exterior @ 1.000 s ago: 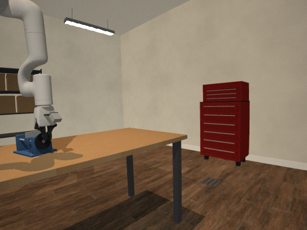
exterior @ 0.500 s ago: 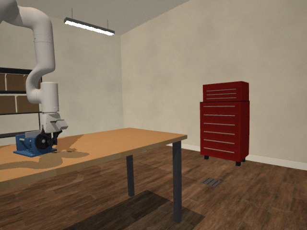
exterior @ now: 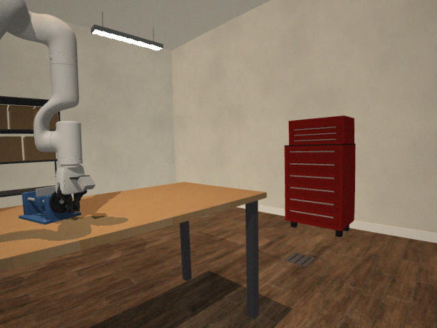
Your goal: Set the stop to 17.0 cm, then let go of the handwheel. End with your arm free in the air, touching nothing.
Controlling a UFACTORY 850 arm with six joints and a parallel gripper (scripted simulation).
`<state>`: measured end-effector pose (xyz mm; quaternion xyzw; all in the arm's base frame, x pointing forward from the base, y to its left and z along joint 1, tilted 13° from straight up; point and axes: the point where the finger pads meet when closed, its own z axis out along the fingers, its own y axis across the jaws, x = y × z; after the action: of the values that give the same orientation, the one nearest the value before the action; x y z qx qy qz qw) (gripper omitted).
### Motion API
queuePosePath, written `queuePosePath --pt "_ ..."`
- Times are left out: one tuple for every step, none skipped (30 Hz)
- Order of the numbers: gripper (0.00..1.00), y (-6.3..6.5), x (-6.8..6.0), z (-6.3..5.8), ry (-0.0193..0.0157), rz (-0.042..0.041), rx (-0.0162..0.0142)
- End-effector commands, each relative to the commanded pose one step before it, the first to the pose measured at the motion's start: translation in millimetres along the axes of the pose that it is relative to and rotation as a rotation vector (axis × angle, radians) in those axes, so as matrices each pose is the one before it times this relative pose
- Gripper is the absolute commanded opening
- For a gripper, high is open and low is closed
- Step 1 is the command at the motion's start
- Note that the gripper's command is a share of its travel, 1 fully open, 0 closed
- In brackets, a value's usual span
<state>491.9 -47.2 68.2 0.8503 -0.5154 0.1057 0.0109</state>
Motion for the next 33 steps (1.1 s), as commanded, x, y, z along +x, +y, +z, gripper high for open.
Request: queuePosePath --pt "0.06 3.45 0.51 2.56 0.00851 0.00055 0.00587" --pt "0.06 0.96 0.01 0.60 0.00003 0.00000 -0.00001" --pt "0.06 0.94 -0.01 0.59 -0.00002 0.00000 0.00001" --pt "0.06 0.93 -0.02 0.58 -0.00007 0.00000 0.00002" --pt "0.06 0.98 -0.01 0.52 -0.00002 0.00000 0.00000" --pt "0.06 1.04 0.02 0.43 0.00006 0.00000 -0.00002" --pt "0.06 1.03 0.01 0.42 0.00002 0.00000 -0.00001" --pt "0.06 1.02 -0.01 0.41 -0.00002 0.00000 0.00001" --pt "0.06 0.00 0.00 0.00 0.00000 0.00000 0.00000" --pt "0.06 0.00 0.00 0.00 0.00000 0.00000 0.00000" --pt "0.06 1.00 -0.02 0.40 -0.00006 0.00000 0.00002" --pt "0.06 1.07 0.00 0.33 -0.00001 0.00000 0.00000" --pt "0.06 1.14 0.01 0.25 0.00005 0.00000 -0.00002" --pt "0.06 1.12 0.00 0.24 0.00001 0.00000 0.00000" --pt "0.06 1.11 -0.01 0.24 -0.00002 0.00000 0.00001" --pt "0.06 1.09 -0.02 0.23 -0.00005 0.00000 0.00002" --pt "0.06 1.24 0.01 0.10 0.00002 0.00000 -0.00001" --pt "0.06 1.28 0.01 0.05 0.00003 0.00000 -0.00001" --pt "0.06 1.26 0.00 0.05 0.00000 0.00000 0.00000" --pt "0.06 1.24 -0.01 0.04 -0.00003 0.00000 0.00001" --pt "0.06 1.35 0.00 -0.06 -0.00001 0.00000 0.00001" --pt "0.06 1.51 0.01 -0.21 0.00002 0.00000 -0.00001" --pt "0.06 1.49 0.00 -0.21 0.00000 0.00000 0.00000" --pt "0.06 1.46 -0.01 -0.21 -0.00003 0.00000 0.00001" --pt "0.06 1.89 0.01 -0.56 0.00001 0.00000 0.00000" --pt "0.06 0.00 0.00 0.00 0.00000 0.00000 0.00000" --pt "0.06 0.00 0.00 0.00 0.00000 0.00000 0.00000" --pt "0.06 1.97 0.00 -0.64 0.00000 0.00000 0.00000" --pt "0.06 2.19 -0.01 -0.83 -0.00002 0.00000 0.00001" --pt "0.06 3.39 0.00 -1.80 0.00000 0.00000 0.00000" --pt "0.06 4.15 0.00 -3.03 0.00000 0.00000 0.00000" --pt "0.06 2.60 0.00 -2.56 0.00000 0.00000 -0.00001" --pt "0.06 2.04 -0.01 -2.26 0.00000 0.00000 0.00001"
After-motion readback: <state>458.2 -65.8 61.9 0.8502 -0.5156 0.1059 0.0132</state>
